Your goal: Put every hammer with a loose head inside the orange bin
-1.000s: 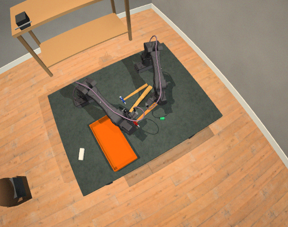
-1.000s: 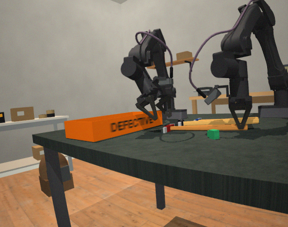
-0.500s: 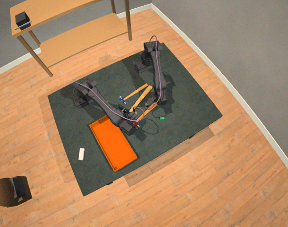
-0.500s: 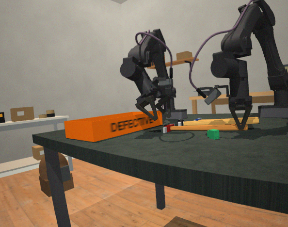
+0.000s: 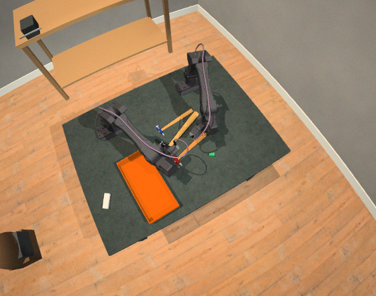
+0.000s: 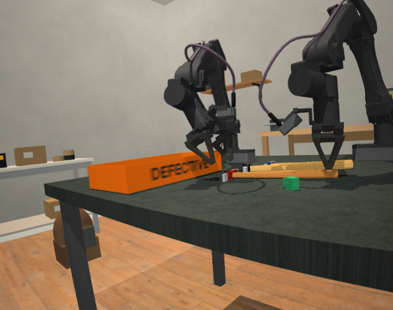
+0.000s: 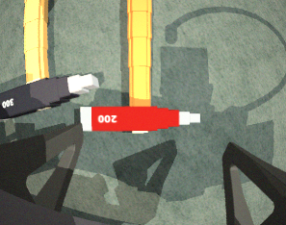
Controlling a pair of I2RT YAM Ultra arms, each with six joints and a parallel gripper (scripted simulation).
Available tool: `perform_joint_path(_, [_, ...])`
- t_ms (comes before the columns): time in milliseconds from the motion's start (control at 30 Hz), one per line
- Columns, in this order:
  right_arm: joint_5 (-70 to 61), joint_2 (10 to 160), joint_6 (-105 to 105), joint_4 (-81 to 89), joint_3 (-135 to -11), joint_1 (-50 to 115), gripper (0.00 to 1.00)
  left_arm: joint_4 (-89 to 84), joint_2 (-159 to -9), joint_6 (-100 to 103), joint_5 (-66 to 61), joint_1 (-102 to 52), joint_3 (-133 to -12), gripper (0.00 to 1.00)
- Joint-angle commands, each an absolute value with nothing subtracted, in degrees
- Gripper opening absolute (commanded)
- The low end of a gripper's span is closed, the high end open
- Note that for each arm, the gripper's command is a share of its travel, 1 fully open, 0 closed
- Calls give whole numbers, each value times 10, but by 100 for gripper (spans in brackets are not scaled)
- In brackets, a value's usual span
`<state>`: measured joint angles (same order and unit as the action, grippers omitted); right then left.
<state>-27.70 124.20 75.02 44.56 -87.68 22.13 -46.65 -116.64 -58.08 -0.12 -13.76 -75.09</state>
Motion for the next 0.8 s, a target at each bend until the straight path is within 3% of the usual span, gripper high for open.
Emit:
perform_joint_path(0, [-287,1238,754,446,-878,221,100,-490,-1141,-579,-2,-141,-766,52])
perform_joint_path(67, [-287,1238,754,446,-878,221,100,-498,-1138,-578,-3,-146,-771,52])
perform_joint_path(200, [-287,1238,754,446,-878,221,100,-524,-1124,-580,-3,-141,-784,97])
perform_joint_path(233, [-287,1238,754,446,-878,221,100,-536,-1118,-581,-4,-140,-790,100])
perform_joint_path(700, [-287,1238,754,446,-878,221,100,-594,-1141,-587,-3,-136,-837,100])
perform_joint_path(733, [-287,1238,754,446,-878,221,100,-585,-1142,-583,-3,-136,-837,89])
perform_joint_path(767, [-293,1239,751,458,-874,221,89,-582,-1132,-578,-2,-138,-829,77])
